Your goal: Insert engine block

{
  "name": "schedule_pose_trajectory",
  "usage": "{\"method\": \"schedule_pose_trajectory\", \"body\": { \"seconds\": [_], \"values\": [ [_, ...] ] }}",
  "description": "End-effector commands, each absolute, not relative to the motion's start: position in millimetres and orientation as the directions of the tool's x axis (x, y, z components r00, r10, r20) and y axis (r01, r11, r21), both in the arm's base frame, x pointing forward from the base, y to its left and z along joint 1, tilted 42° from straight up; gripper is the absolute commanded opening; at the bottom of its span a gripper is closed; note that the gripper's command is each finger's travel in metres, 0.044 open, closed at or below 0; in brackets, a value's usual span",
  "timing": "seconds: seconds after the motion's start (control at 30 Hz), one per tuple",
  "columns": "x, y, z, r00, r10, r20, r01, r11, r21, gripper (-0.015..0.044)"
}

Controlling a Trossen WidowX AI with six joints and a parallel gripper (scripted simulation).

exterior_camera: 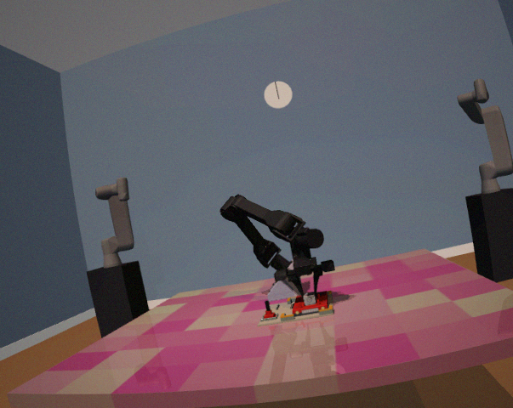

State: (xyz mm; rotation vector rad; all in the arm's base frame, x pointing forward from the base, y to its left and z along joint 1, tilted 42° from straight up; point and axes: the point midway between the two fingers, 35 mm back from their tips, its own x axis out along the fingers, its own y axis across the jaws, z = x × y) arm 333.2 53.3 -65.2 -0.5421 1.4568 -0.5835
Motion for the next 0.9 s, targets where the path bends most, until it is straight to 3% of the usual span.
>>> {"method": "schedule_pose_trajectory", "body": {
  "seconds": [0.0, 0.5, 0.87],
  "values": [
    [332.2, 51.2, -66.3, 0.026, -0.666, -0.745, 0.033, 0.746, -0.666, 0.0159],
    [332.2, 49.1, -68.5, 0.026, -0.666, -0.745, 0.033, 0.746, -0.666, 0.0159],
    [333.3, 51.0, -67.4, 0.027, -0.662, -0.749, 0.038, 0.749, -0.661, 0.0440]
  ]
}}
